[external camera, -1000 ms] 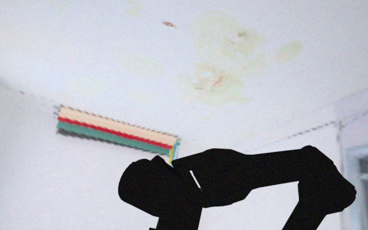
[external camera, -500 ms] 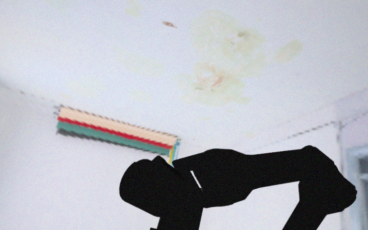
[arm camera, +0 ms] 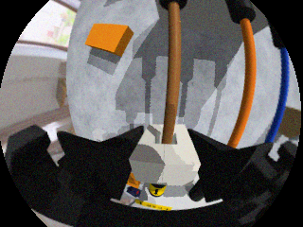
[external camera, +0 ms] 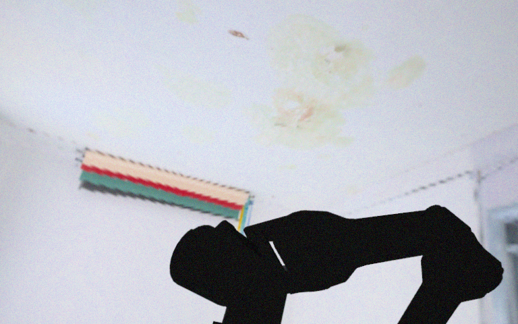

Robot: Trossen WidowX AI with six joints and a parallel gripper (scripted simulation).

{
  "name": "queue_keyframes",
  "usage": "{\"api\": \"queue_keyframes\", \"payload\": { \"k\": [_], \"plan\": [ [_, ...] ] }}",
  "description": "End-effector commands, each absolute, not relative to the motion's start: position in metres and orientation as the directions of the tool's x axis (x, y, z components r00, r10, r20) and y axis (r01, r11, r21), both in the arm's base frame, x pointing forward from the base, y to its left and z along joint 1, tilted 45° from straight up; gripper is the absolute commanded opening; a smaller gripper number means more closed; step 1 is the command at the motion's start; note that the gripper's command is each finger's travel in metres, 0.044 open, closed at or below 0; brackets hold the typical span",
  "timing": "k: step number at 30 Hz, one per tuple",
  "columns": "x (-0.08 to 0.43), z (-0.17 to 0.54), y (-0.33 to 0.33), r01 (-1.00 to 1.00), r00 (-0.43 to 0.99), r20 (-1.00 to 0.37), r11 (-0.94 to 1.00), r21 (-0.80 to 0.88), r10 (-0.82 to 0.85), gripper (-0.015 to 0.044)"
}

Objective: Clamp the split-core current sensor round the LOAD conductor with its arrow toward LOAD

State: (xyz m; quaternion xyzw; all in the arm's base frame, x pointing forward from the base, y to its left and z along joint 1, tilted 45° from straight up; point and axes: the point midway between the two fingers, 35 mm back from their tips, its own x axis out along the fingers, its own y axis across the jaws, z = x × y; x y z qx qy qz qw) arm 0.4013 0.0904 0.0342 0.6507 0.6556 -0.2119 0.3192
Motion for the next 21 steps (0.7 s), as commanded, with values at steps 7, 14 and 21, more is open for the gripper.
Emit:
{"api": "queue_keyframes", "payload": {
  "k": [7,14,21],
  "plan": [
    [0.4016,0.0338,0.0905,0.988,0.053,-0.694,0.064,0.141,0.718,0.0131],
    [0.4016,0.0338,0.0905,0.988,0.053,-0.694,0.064,0.141,0.718,0.0270],
    [0.4016,0.0338,0.0905,0.988,0.053,-0.694,0.064,0.141,0.718,0.0270]
  ]
}}
